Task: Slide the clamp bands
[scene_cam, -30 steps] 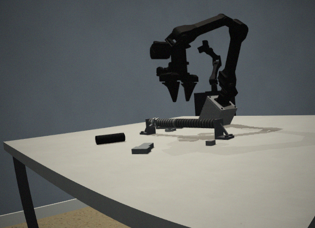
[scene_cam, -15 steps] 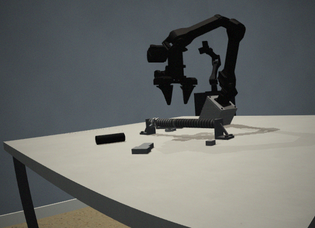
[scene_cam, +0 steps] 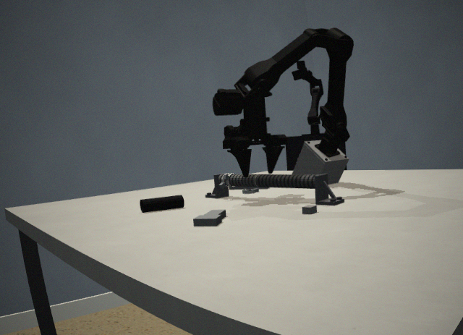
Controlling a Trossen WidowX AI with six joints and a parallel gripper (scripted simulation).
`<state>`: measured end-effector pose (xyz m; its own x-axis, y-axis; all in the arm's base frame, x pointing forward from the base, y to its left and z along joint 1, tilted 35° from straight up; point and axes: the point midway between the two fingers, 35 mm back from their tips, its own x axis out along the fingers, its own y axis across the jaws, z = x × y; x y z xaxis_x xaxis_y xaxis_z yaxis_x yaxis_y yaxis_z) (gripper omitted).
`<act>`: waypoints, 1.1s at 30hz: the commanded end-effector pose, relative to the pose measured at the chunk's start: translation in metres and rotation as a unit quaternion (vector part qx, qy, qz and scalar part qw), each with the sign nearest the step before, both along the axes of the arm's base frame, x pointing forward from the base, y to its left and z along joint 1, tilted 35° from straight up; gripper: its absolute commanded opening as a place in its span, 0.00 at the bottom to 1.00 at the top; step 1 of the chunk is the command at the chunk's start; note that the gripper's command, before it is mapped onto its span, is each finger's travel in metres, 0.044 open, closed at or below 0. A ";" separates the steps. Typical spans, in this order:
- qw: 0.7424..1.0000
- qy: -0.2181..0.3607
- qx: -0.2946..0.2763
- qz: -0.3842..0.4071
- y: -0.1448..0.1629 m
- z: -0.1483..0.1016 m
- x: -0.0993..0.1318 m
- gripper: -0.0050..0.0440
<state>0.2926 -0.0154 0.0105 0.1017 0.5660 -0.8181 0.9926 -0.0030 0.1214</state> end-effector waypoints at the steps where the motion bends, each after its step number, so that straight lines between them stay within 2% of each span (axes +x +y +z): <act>1: 1.000 0.005 0.004 -0.001 0.002 -0.003 -0.002 1.00; 3: 1.000 0.005 0.004 -0.001 0.007 -0.012 0.000 1.00; 6: 1.000 0.005 0.004 -0.001 0.026 -0.038 0.003 1.00; 19: 1.000 0.005 0.004 -0.001 0.028 -0.040 0.003 1.00; 23: 1.000 0.005 0.004 -0.001 0.028 -0.040 0.003 0.80; 25: 1.000 0.005 0.004 -0.001 0.028 -0.040 0.003 0.80; 31: 1.000 0.005 0.004 -0.001 0.028 -0.040 0.003 0.51; 33: 1.000 0.005 0.004 -0.001 0.028 -0.040 0.003 0.51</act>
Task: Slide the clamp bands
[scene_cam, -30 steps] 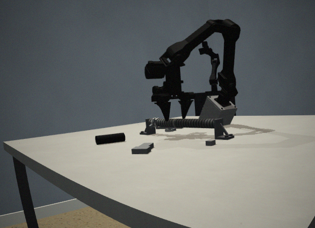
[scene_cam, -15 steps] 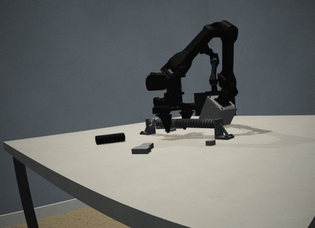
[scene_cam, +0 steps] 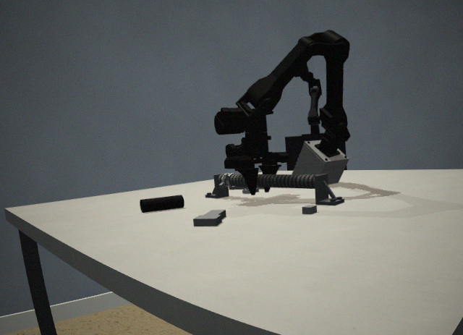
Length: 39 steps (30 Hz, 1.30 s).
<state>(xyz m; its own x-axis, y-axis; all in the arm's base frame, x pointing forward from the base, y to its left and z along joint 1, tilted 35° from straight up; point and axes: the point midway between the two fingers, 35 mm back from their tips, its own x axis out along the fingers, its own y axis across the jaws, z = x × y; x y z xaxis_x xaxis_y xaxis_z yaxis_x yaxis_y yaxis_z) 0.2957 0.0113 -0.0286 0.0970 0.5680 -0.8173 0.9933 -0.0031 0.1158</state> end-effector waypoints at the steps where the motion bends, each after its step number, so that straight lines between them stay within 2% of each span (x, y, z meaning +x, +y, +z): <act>1: 1.000 0.002 0.003 -0.001 0.001 -0.001 -0.001 0.50; 7: 1.000 0.002 0.003 -0.001 0.001 -0.001 -0.001 0.41; 14: 1.000 0.002 0.003 -0.001 0.001 -0.001 -0.001 0.41; 24: 1.000 0.002 0.003 -0.001 0.001 -0.001 -0.001 0.27; 26: 1.000 0.002 0.003 -0.001 0.001 -0.001 -0.001 0.27; 30: 1.000 0.002 0.003 -0.001 0.001 -0.001 -0.001 0.10; 32: 1.000 0.002 0.003 -0.001 0.001 -0.001 -0.001 0.10; 39: 1.000 0.002 0.003 -0.001 0.001 -0.001 -0.001 0.44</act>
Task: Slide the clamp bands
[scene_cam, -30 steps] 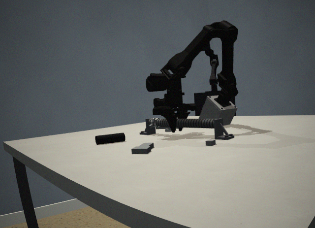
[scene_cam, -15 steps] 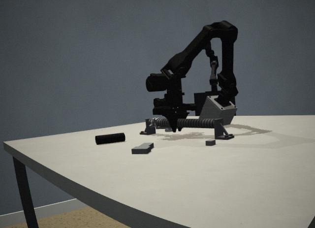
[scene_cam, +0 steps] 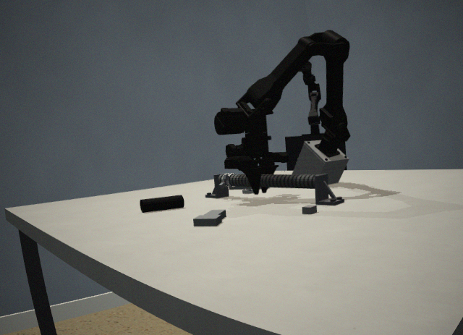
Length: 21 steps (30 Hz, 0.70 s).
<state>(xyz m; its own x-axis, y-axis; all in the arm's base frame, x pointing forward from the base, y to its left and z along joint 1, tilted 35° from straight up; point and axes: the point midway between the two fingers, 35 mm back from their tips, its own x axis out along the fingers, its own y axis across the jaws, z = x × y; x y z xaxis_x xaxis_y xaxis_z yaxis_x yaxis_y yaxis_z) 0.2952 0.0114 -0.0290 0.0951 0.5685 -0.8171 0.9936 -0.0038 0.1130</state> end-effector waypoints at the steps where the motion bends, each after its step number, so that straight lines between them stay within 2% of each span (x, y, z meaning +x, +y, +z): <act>1: 1.000 0.001 0.002 -0.001 0.001 0.000 0.000 0.49; 2: 1.000 0.001 0.002 -0.001 0.001 0.000 0.000 0.54; 4: 1.000 0.001 0.002 -0.001 0.001 0.000 0.000 0.54; 13: 1.000 0.001 0.002 -0.001 0.001 0.000 0.000 0.98; 16: 1.000 0.001 0.002 -0.001 0.003 0.008 0.000 1.00; 19: 1.000 0.001 0.002 -0.001 0.012 0.046 -0.003 1.00; 21: 1.000 0.001 0.002 -0.001 0.012 0.046 -0.003 1.00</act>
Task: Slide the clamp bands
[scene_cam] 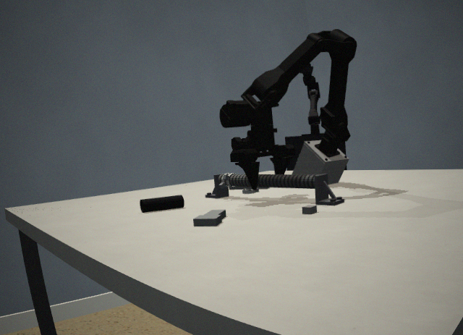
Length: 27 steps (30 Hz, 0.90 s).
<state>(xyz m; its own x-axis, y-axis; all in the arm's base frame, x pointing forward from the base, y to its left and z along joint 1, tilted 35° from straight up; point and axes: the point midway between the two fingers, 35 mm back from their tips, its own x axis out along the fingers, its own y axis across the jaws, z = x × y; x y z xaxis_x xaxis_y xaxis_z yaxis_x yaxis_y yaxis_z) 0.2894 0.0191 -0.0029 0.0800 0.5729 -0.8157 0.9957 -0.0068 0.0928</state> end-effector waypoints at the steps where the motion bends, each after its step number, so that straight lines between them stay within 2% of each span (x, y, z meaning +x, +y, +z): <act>1: 1.000 -0.009 0.000 0.000 0.007 0.031 0.000 1.00; 3: 1.000 -0.009 0.000 0.000 0.009 0.039 -0.002 1.00; 19: 1.000 -0.009 0.000 0.000 0.009 0.039 -0.002 1.00; 21: 1.000 -0.009 -0.001 0.000 0.015 0.031 0.000 1.00; 24: 1.000 -0.009 0.000 0.000 0.033 0.004 0.003 1.00; 27: 1.000 -0.009 0.000 0.000 0.035 0.003 0.003 1.00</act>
<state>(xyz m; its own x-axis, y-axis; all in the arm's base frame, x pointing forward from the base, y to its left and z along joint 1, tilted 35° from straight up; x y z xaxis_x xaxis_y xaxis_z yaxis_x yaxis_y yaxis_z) 0.2954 0.0467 0.0124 0.1085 0.5674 -0.8163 0.9915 -0.0026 0.1300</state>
